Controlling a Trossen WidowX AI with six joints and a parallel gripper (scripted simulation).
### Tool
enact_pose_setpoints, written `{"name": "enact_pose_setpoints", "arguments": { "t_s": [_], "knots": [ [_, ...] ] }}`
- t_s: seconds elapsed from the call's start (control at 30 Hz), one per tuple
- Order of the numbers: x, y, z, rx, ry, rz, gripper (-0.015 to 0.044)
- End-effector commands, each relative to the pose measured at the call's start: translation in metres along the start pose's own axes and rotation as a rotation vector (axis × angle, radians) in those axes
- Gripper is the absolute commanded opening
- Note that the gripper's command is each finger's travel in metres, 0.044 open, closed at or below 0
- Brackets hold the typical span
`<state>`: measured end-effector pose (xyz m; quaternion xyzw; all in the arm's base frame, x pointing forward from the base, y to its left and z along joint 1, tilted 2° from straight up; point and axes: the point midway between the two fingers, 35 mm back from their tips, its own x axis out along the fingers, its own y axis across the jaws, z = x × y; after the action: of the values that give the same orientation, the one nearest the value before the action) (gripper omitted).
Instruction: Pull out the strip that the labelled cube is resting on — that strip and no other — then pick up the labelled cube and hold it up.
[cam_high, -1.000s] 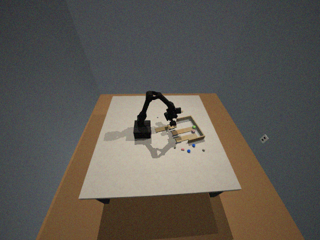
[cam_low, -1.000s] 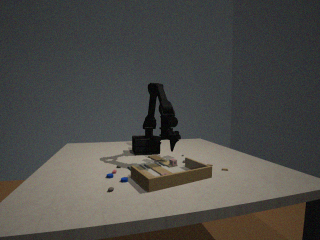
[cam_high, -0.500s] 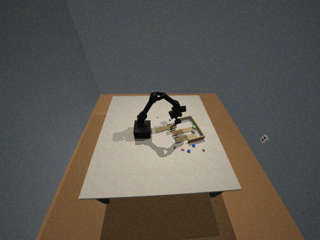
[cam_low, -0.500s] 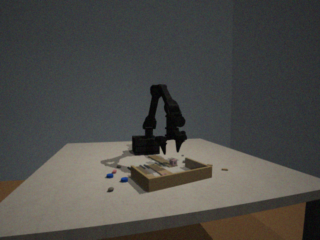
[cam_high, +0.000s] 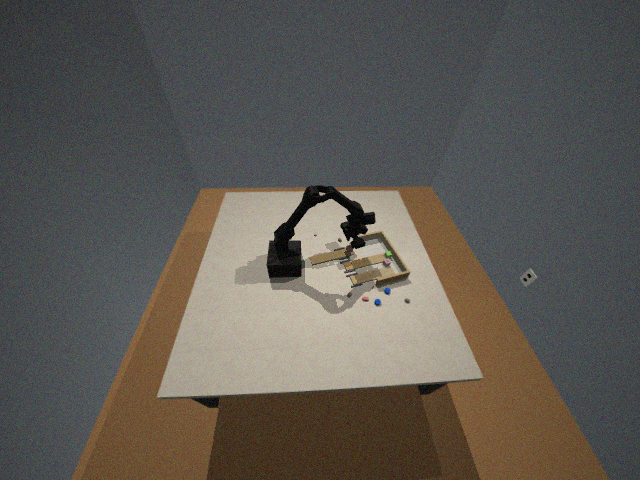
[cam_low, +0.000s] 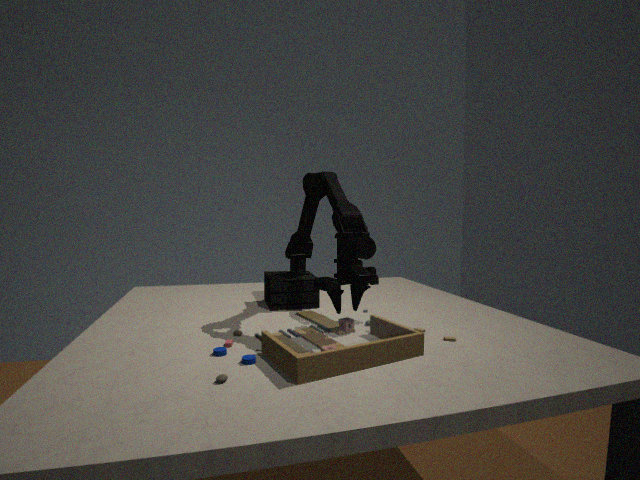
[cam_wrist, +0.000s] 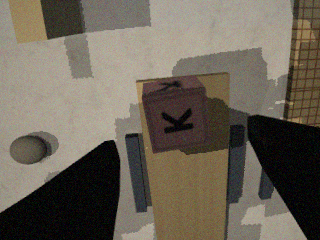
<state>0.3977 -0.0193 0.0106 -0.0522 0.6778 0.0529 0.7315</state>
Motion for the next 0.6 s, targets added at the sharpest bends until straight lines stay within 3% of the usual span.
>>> {"name": "enact_pose_setpoints", "arguments": {
  "t_s": [0.0,0.57],
  "knots": [
    [0.009,0.0,0.0,0.003,0.005,-0.003,0.025],
    [0.037,0.0,-0.001,0.003,0.005,-0.003,0.025]
  ]
}}
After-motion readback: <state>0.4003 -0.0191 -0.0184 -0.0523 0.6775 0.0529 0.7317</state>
